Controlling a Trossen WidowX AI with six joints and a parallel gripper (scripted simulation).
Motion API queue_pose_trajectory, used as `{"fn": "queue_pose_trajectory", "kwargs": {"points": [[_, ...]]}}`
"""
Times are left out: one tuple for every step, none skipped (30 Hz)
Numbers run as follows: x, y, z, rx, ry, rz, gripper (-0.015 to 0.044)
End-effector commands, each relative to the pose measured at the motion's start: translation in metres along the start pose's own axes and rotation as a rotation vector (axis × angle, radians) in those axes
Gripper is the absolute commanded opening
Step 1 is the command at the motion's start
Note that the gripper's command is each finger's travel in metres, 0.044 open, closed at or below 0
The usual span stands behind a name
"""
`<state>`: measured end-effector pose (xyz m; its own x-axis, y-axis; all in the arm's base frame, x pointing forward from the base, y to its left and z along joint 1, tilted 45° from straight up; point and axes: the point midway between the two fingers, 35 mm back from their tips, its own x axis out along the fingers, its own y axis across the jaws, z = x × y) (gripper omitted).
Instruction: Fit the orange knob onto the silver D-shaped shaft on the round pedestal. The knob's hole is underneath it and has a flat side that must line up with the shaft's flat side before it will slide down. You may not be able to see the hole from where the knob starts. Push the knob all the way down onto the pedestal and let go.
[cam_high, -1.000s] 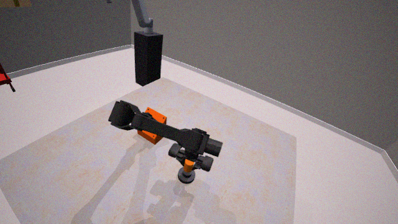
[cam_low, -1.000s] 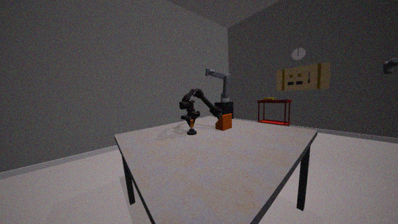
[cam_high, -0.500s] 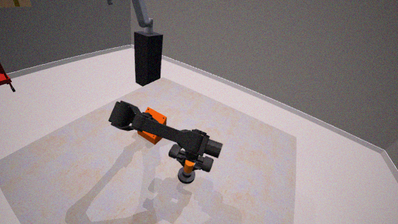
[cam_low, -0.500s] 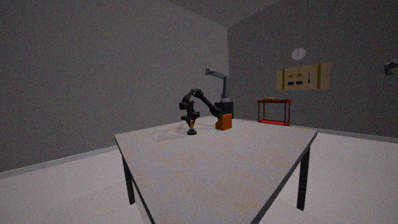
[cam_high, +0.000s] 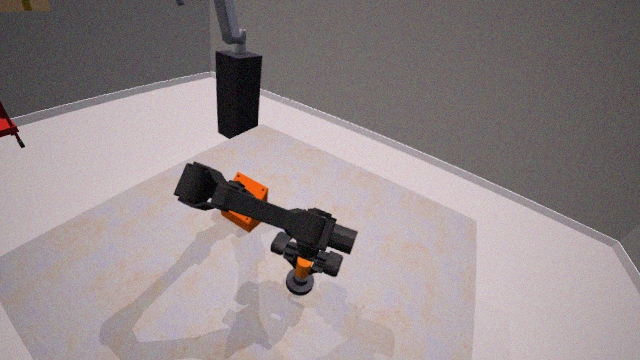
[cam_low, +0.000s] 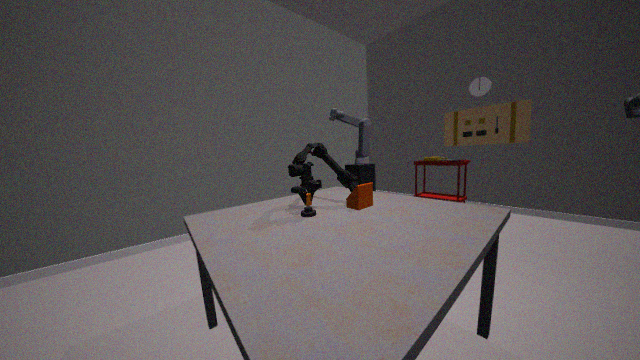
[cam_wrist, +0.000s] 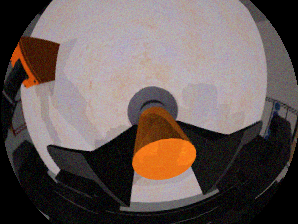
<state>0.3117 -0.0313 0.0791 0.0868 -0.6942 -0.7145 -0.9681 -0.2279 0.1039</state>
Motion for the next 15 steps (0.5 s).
{"fn": "queue_pose_trajectory", "kwargs": {"points": [[0.0003, -0.0001, -0.0001, -0.002, 0.0, -0.002, 0.0], [0.0003, -0.0001, -0.0001, -0.002, 0.0, -0.002, 0.0], [0.0005, -0.0001, -0.0001, -0.002, 0.0, -0.002, 0.0], [0.0005, -0.0001, -0.0001, -0.002, 0.0, -0.002, 0.0], [0.0005, -0.0001, -0.0001, -0.01, 0.0, -0.002, 0.0], [0.0005, 0.0, -0.0002, -0.005, 0.0, -0.002, 0.0], [0.0004, -0.0001, -0.0003, -0.001, 0.0, -0.002, 0.0], [0.0004, -0.0002, -0.0004, -0.001, 0.0, -0.002, 0.0], [0.0004, -0.0003, -0.0005, -0.001, 0.0, -0.002, 0.0], [0.0009, -0.0004, -0.0006, -0.001, 0.0, -0.002, 0.0], [0.0009, -0.0005, -0.0007, -0.001, 0.0, -0.002, 0.0], [0.0012, -0.0007, -0.0007, -0.001, 0.0, -0.002, 0.0], [0.0012, -0.0007, -0.0007, -0.008, 0.0, -0.002, 0.0], [0.0012, -0.0007, -0.0008, -0.02, 0.0, -0.002, 0.0], [0.0012, -0.0009, -0.0008, -0.036, 0.0, -0.002, 0.0]]}}
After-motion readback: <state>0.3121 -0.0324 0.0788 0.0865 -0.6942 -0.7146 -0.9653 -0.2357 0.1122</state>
